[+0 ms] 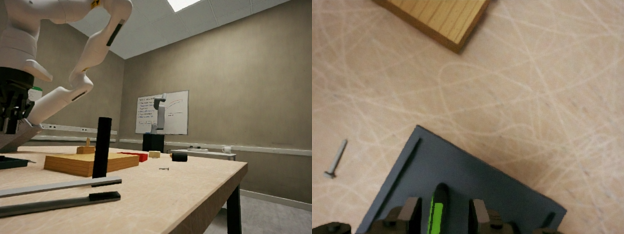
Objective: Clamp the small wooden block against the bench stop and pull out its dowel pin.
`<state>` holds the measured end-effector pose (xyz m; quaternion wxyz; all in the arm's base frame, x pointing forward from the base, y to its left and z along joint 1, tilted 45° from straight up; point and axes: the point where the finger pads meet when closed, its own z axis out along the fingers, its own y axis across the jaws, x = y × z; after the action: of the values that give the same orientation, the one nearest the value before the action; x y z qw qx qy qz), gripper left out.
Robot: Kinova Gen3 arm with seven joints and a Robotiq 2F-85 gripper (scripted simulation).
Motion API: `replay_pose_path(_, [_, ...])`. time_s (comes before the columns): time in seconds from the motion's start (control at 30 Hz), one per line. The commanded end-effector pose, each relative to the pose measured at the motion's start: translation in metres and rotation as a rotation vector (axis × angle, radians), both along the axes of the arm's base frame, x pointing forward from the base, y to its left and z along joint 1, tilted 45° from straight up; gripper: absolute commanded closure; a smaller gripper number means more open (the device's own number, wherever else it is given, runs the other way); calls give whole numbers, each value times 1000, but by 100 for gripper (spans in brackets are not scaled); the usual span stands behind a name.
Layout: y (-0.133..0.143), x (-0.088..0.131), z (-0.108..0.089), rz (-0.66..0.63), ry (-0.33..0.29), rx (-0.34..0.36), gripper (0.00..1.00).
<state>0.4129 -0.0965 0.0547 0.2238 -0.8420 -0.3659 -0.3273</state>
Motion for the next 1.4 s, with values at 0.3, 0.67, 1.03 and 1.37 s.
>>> replay_pose_path(0.3, [-7,-3,-9,-98,89,48,66])
replay_pose_path(0.67, [-13,-7,-17,-182,164,89,66])
replay_pose_path(1.03, [-17,-9,-23,-245,220,119,66])
replay_pose_path(1.37, [-20,-11,-26,-281,253,136,66])
